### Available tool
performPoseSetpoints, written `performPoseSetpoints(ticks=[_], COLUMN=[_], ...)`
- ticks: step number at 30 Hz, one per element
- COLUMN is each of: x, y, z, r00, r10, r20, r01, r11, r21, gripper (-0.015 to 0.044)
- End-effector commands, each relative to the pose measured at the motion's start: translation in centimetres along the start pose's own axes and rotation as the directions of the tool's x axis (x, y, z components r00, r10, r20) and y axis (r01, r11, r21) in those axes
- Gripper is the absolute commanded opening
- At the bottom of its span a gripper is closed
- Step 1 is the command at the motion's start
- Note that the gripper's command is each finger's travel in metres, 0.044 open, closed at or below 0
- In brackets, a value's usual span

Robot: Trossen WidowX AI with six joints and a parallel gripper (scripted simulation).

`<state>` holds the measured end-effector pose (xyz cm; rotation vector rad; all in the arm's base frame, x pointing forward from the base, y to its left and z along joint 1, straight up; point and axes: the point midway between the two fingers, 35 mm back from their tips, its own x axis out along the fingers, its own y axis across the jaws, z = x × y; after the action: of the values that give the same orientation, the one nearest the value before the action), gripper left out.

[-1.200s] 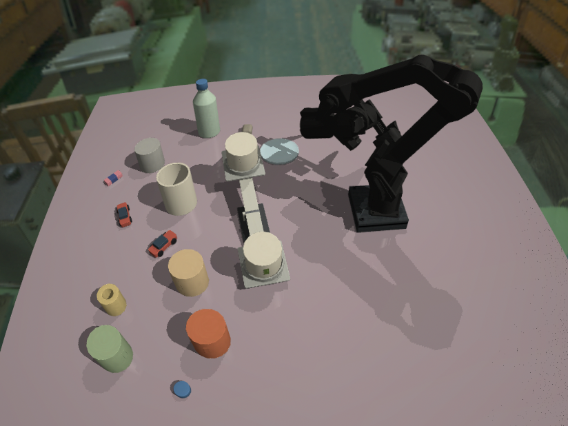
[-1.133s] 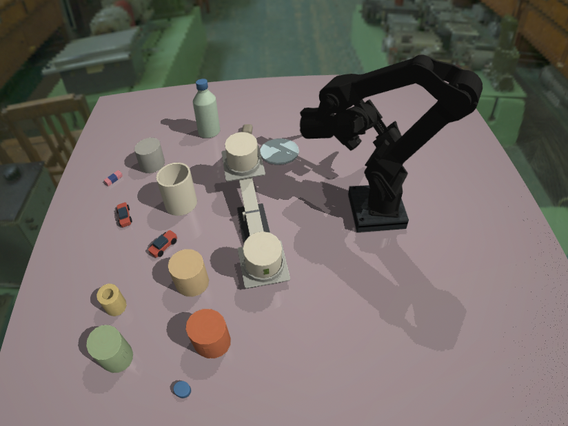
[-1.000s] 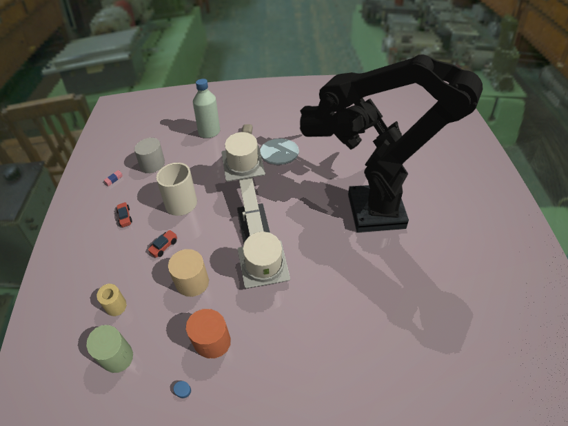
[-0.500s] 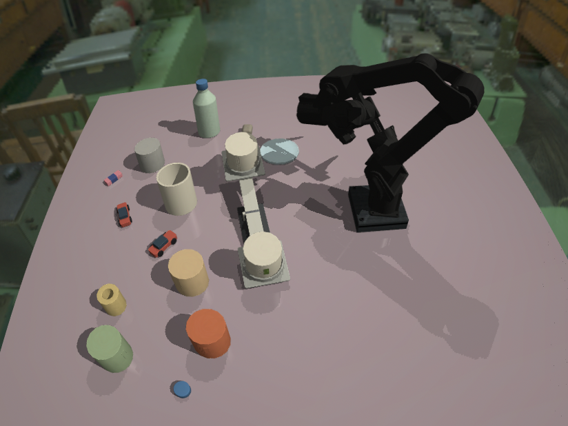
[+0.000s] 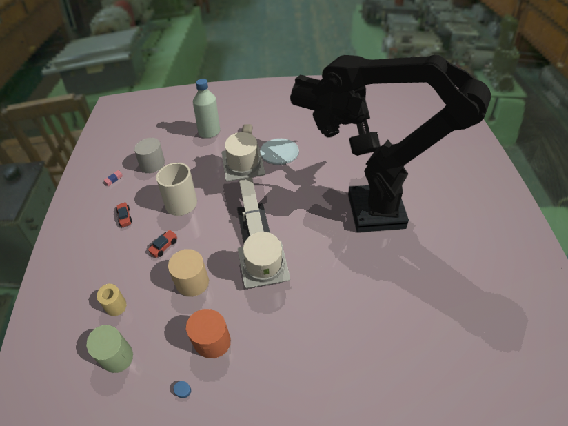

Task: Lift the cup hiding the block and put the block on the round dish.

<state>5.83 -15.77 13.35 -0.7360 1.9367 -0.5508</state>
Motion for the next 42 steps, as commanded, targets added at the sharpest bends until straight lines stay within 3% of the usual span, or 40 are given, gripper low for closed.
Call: performPoseSetpoints(ticks=[1,10,19,31,42], x=[-1.0,-3.8,-7.9,-14.7,-21.5], y=[0.3,1.3,1.8,2.3,2.9], z=[1.2,3.7,5.7,6.6,5.0], r00=[0.992,0.916,0.757,0.439,0.086], r10=[0.055,0.179,0.27,0.362,0.43], r20=[0.111,0.36,0.595,0.823,0.899], r01=[-0.062,-0.226,-0.375,-0.513,-0.538], r11=[0.997,0.969,0.925,0.852,0.779], r21=[0.053,0.094,0.058,-0.101,-0.321], gripper=[0.044,0.044,0.044,0.044,0.044])
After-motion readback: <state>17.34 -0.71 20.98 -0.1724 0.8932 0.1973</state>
